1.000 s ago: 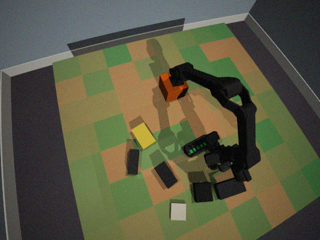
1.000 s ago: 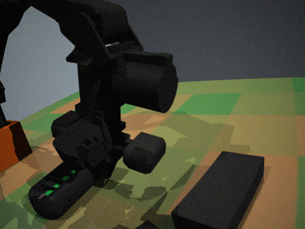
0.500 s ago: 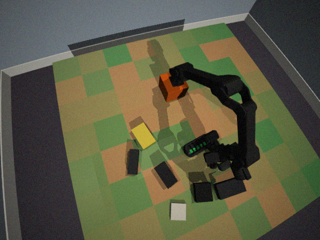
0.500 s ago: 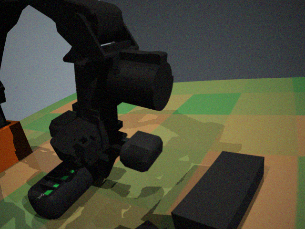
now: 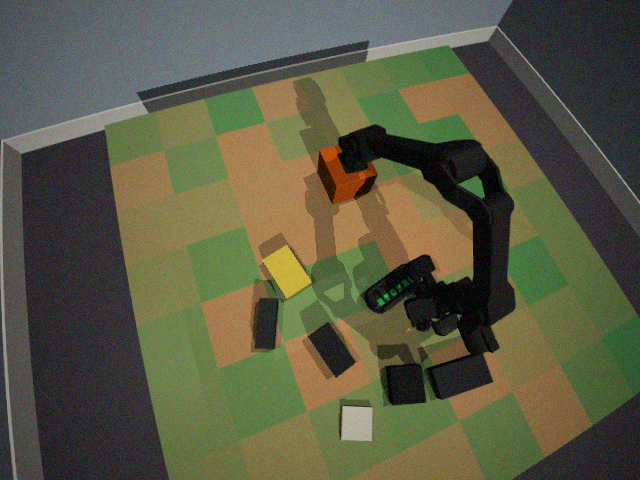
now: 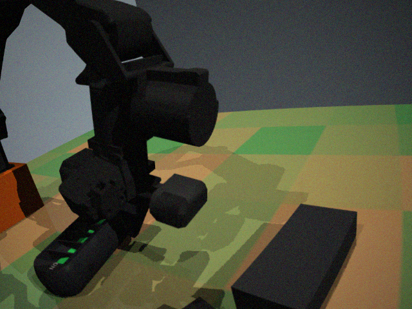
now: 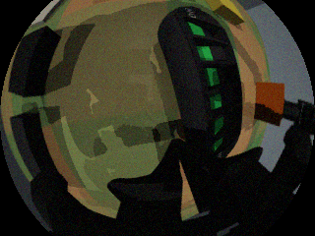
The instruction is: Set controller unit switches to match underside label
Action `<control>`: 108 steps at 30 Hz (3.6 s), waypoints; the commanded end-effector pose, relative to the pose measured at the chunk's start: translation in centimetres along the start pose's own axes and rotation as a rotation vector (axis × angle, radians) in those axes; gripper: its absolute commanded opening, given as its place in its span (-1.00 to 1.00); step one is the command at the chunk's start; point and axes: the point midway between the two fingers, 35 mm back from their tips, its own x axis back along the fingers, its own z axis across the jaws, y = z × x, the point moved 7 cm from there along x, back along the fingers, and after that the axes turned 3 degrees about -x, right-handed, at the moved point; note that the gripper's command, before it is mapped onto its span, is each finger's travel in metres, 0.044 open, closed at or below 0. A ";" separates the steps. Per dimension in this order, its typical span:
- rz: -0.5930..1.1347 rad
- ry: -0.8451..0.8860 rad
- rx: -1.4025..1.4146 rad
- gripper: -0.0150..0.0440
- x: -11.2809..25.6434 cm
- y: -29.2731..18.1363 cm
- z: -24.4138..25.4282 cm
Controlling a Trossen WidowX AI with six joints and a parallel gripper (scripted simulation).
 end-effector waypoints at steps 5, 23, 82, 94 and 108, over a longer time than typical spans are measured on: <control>-0.005 -0.023 -0.006 -0.49 -0.8 0.1 -1.2; -0.005 -0.025 -0.006 -0.49 -1.5 0.2 -3.4; -0.004 -0.018 -0.006 -0.49 5.6 0.0 1.5; 0.076 0.115 0.098 -0.49 5.2 5.4 -1.0; 0.102 0.321 0.240 -0.49 3.8 11.2 -6.4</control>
